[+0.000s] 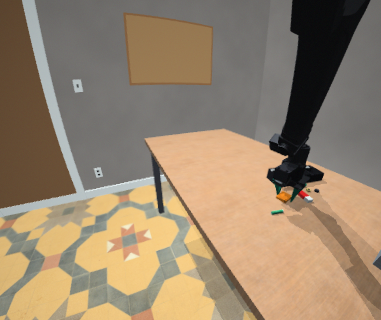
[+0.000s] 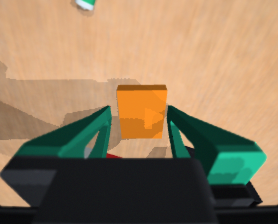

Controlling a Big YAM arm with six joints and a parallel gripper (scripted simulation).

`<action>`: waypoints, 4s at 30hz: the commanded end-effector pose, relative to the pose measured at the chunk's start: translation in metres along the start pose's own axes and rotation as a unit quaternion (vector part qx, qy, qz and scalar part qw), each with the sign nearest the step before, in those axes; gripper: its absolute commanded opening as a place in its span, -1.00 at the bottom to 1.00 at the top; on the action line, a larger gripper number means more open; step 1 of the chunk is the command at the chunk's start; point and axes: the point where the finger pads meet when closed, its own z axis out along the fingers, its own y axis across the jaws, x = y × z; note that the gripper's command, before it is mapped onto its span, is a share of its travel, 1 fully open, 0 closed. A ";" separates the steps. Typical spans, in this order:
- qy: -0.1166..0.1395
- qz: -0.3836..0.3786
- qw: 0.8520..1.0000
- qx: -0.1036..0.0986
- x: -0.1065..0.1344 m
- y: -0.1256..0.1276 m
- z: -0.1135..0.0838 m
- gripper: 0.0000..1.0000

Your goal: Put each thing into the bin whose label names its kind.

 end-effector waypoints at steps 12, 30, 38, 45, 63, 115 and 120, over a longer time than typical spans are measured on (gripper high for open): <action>-0.001 -0.010 1.000 0.004 -0.006 -0.018 0.000 -0.32; -0.001 -0.011 1.000 0.005 -0.007 -0.019 0.000 -0.32; -0.001 -0.012 1.000 0.005 -0.007 -0.019 -0.001 -0.32; 0.003 -0.012 1.000 0.022 -0.001 -0.025 -0.025 -0.32; 0.006 -0.014 1.000 0.023 0.000 -0.026 -0.078 -0.32; 0.004 -0.005 1.000 0.016 0.009 -0.023 -0.075 -0.32; 0.004 -0.005 1.000 0.016 0.010 -0.023 -0.075 -0.32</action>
